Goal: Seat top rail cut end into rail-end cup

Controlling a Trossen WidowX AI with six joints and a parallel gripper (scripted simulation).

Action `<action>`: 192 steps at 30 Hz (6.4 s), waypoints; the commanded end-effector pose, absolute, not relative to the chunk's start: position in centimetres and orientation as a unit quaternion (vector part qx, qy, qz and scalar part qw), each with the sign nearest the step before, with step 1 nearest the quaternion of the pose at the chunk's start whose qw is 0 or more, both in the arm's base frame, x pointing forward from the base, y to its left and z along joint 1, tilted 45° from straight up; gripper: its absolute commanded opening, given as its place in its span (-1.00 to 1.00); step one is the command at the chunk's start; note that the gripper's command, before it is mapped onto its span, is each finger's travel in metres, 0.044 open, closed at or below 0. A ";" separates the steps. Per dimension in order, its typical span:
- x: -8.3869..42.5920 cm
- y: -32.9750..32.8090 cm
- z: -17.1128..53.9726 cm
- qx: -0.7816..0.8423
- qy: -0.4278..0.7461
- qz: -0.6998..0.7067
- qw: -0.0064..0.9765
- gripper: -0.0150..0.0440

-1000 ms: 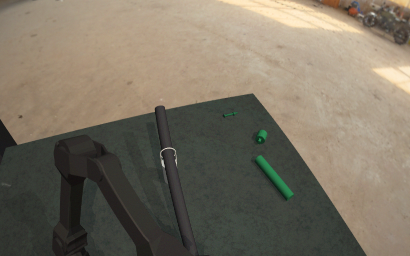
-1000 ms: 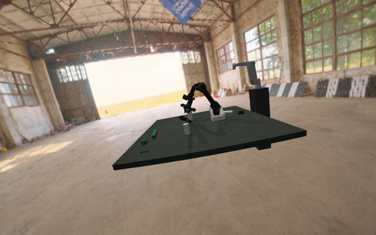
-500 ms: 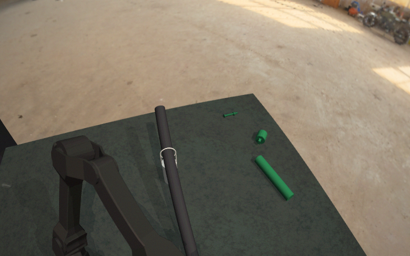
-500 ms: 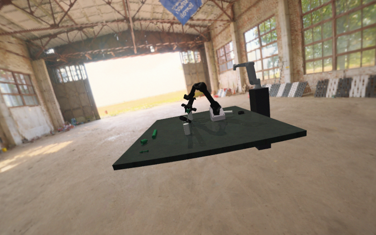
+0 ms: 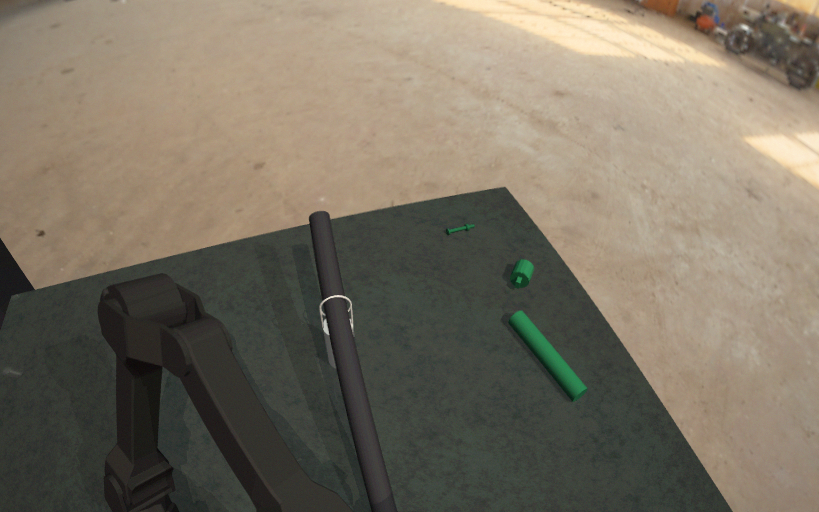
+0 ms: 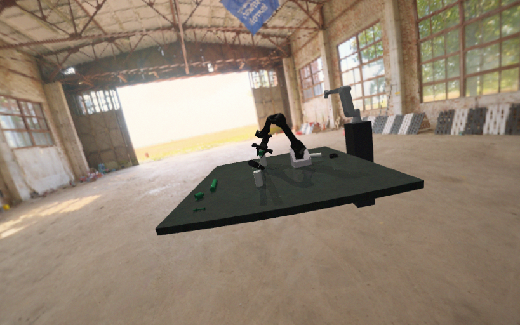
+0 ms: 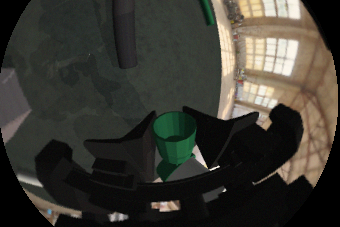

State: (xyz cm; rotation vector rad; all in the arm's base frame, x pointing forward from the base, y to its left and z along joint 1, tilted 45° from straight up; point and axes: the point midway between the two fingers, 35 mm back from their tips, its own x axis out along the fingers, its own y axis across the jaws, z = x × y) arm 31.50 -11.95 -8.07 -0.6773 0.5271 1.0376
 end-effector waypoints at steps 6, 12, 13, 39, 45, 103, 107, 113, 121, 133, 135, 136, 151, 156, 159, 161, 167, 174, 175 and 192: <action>31.0 -12.0 -8.1 -0.325 0.221 0.490 0.778 -0.49; 31.0 -12.0 -8.1 -0.324 0.224 0.489 0.779 -0.49; 31.1 -12.0 -8.1 -0.322 0.226 0.488 0.779 -0.49; 31.1 -11.9 -8.0 -0.322 0.226 0.488 0.779 -0.49; 31.1 -11.9 -8.0 -0.322 0.226 0.488 0.779 -0.05; 31.6 -7.2 11.0 0.131 0.481 0.358 0.790 1.00; 31.7 -4.7 10.0 -0.028 0.438 0.485 0.756 1.00; 31.3 -1.2 8.8 -0.229 0.318 0.656 0.645 1.00; 31.3 -0.8 8.6 -0.249 0.300 0.674 0.628 1.00; 31.0 1.6 6.2 -0.249 0.299 0.674 0.628 1.00; 30.9 1.7 6.1 -0.249 0.299 0.674 0.628 1.00; 30.9 1.8 6.0 -0.249 0.299 0.674 0.628 1.00; 30.8 3.6 4.1 -0.249 0.299 0.674 0.628 1.00; 30.8 4.2 3.5 -0.249 0.299 0.674 0.628 1.00; 30.7 4.5 3.2 -0.249 0.299 0.674 0.628 1.00; 30.7 4.8 2.9 -0.249 0.299 0.674 0.628 1.00; 30.6 5.4 2.3 -0.249 0.299 0.674 0.628 1.00; 30.4 6.2 1.5 -0.249 0.299 0.674 0.628 1.00; 30.4 6.4 1.4 -0.248 0.299 0.674 0.628 1.00; 30.3 6.9 0.9 -0.248 0.298 0.674 0.628 0.29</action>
